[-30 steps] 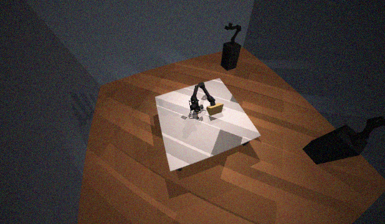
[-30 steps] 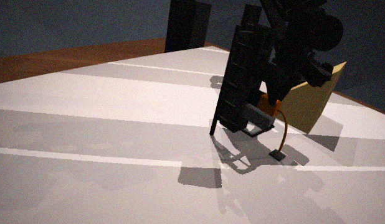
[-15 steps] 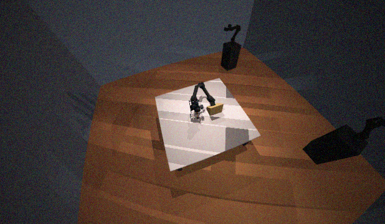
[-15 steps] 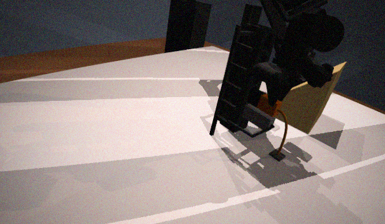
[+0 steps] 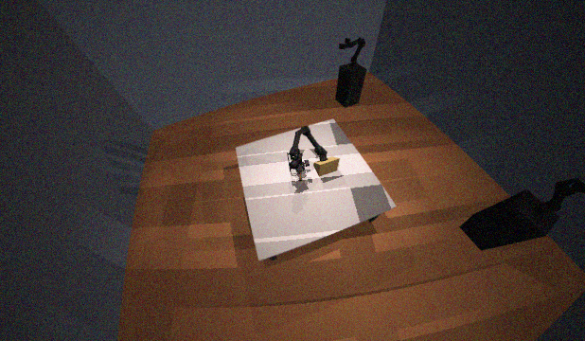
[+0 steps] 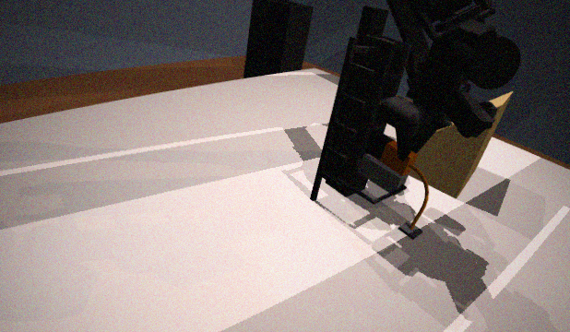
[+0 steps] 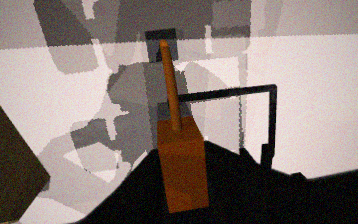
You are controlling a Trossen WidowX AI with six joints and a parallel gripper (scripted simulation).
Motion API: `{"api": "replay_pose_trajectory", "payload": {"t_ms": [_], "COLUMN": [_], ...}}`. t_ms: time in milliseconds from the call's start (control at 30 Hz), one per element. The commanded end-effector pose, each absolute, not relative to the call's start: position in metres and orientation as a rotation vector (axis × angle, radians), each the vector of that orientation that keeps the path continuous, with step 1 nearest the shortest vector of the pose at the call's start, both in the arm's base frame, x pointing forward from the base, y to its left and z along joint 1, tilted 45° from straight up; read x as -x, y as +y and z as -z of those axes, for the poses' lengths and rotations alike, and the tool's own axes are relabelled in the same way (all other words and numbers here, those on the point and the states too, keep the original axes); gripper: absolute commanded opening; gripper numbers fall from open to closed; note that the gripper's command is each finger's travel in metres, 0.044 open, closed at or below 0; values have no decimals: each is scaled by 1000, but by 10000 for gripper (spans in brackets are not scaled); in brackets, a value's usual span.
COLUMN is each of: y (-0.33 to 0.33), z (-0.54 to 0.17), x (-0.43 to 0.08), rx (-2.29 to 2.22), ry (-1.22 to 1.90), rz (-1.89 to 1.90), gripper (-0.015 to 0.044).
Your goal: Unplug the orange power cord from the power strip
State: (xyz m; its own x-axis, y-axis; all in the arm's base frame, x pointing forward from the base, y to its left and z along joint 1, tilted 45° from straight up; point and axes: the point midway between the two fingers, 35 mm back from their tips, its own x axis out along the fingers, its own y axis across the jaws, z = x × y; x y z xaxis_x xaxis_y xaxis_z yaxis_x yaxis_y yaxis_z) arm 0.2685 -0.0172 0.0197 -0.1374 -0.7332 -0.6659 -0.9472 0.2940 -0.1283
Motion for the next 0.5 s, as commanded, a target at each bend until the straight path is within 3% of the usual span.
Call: {"api": "replay_pose_trajectory", "payload": {"t_ms": [0,400,467], "y": [7,22,14], "z": [-5,6,2], "x": [-280,-285,-282], "rx": [1464,1466,1458], "ry": [1870,1869,1874], "rz": [-467,-469,-465], "gripper": [0,0,52]}}
